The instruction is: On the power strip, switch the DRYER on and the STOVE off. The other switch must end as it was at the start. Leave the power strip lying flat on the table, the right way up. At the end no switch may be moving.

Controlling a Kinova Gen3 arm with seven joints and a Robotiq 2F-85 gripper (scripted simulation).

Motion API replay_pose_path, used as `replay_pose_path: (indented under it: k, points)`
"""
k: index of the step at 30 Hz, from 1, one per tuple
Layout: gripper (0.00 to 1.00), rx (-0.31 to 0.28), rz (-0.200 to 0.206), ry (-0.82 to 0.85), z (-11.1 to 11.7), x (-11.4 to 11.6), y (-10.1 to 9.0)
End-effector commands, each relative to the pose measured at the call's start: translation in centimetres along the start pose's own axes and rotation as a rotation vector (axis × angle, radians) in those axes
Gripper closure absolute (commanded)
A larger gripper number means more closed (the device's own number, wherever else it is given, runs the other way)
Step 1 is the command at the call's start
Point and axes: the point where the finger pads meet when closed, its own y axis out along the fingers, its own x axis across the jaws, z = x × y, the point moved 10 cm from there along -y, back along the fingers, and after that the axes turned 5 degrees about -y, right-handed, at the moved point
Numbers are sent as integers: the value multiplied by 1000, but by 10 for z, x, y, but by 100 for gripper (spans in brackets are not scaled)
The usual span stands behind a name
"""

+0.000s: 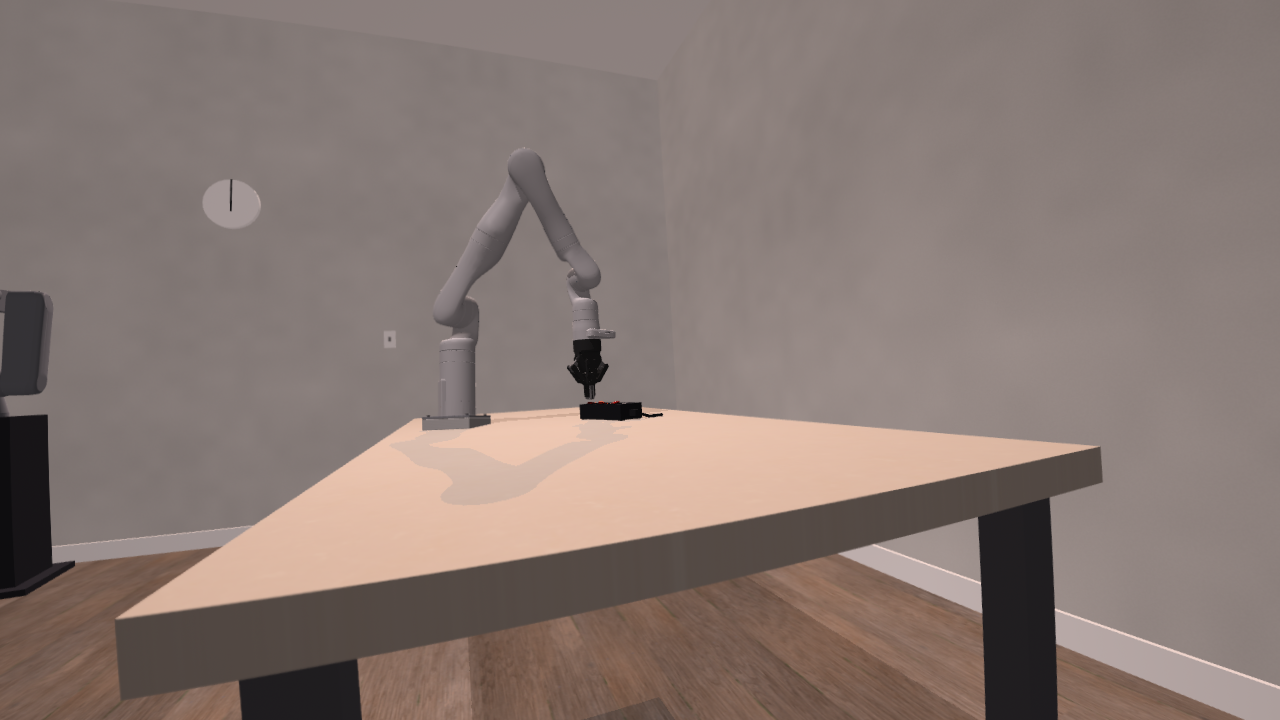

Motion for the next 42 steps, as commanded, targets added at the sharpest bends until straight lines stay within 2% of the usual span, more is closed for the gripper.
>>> replay_pose_path:
  k: [1,21,42]
  points:
    - [100,4,2,-2,3,1,0]
    - [100,4,2,-2,3,1,1]
    - [100,2,-1,-3,2,2,10]
